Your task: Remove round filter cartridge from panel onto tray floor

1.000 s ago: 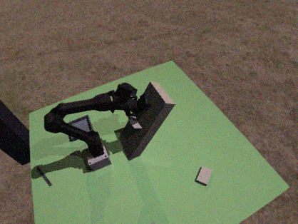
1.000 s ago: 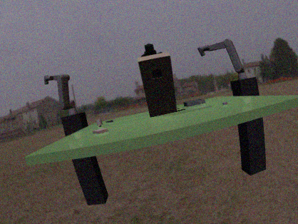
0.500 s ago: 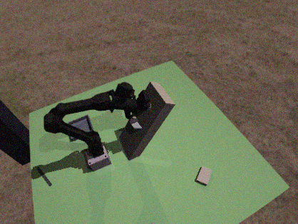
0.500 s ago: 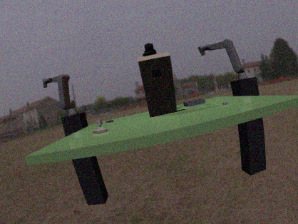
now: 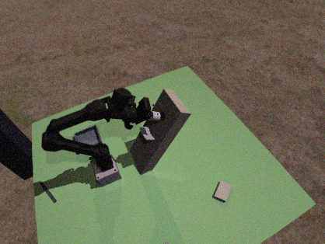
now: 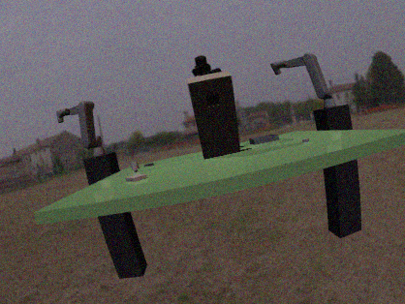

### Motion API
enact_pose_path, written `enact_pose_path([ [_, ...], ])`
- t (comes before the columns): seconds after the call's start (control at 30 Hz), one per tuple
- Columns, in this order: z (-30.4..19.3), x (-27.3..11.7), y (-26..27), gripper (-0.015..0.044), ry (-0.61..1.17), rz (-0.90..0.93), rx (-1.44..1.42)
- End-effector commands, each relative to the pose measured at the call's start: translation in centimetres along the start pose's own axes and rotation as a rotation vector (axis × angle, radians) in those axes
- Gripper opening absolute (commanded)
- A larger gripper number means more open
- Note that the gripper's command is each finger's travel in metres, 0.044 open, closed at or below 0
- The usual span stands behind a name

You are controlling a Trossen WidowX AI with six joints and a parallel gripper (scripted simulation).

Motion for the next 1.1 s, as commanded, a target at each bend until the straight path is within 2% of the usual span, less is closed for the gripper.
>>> enact_pose_path([
  [0.0, -0.1, -0.4, 0.3, 0.0000, -0.003, -0.009, 0.009],
  [0.73, -2.3, 0.6, 7.2, 0.0000, -0.002, -0.006, 0.009],
  [0.87, -2.1, 0.6, 6.6, 0.0095, 0.006, 0.009, 0.005],
  [1.07, -2.1, 0.6, 6.6, 0.0095, 0.006, 0.009, 0.005],
])
Point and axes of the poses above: the point midway between the two fingers, 35 mm back from their tips, its own x axis out along the fingers, its own y axis across the jaws, z = x × y, the point moved 9 cm from there along -x, back along the fingers, and after that the axes turned 2 degrees about -x, right-handed, at the moved point
